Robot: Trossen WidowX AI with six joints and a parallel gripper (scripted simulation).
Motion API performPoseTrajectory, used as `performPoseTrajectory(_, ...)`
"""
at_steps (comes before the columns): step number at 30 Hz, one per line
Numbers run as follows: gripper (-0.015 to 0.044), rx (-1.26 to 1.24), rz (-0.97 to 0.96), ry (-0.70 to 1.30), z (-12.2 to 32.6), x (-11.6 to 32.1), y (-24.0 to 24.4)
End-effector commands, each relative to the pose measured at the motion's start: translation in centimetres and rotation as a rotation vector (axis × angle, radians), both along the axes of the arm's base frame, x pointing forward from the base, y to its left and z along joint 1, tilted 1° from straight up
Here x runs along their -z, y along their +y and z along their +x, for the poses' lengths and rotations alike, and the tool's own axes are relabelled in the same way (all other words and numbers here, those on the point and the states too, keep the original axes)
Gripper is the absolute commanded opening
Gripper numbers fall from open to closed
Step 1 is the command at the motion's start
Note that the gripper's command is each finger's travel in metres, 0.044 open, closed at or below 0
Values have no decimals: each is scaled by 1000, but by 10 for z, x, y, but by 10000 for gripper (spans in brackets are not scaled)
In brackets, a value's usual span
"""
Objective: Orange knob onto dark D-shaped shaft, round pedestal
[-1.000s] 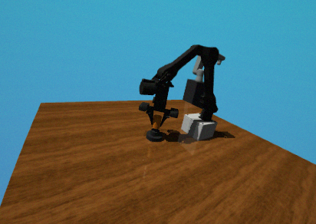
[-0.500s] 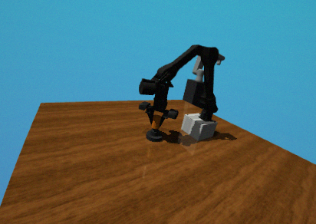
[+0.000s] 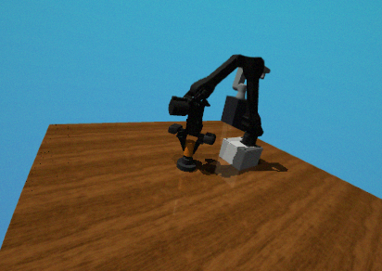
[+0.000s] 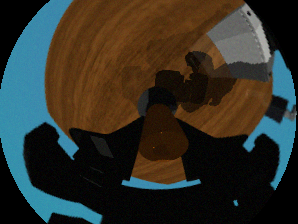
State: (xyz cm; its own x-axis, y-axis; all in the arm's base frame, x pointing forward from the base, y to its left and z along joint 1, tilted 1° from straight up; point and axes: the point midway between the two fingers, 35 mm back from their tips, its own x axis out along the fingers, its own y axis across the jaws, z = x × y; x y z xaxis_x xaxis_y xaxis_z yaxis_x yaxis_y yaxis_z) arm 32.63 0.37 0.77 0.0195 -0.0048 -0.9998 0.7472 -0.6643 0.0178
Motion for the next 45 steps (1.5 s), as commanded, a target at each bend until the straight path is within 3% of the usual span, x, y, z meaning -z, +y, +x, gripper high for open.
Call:
performPoseTrajectory(1, 0, 3, -2, 0, 0, 1, 0)
performPoseTrajectory(30, 0, 0, 0, -1, 0, 15, 0)
performPoseTrajectory(45, 394, 0, 0, -1, 0, 15, 0)
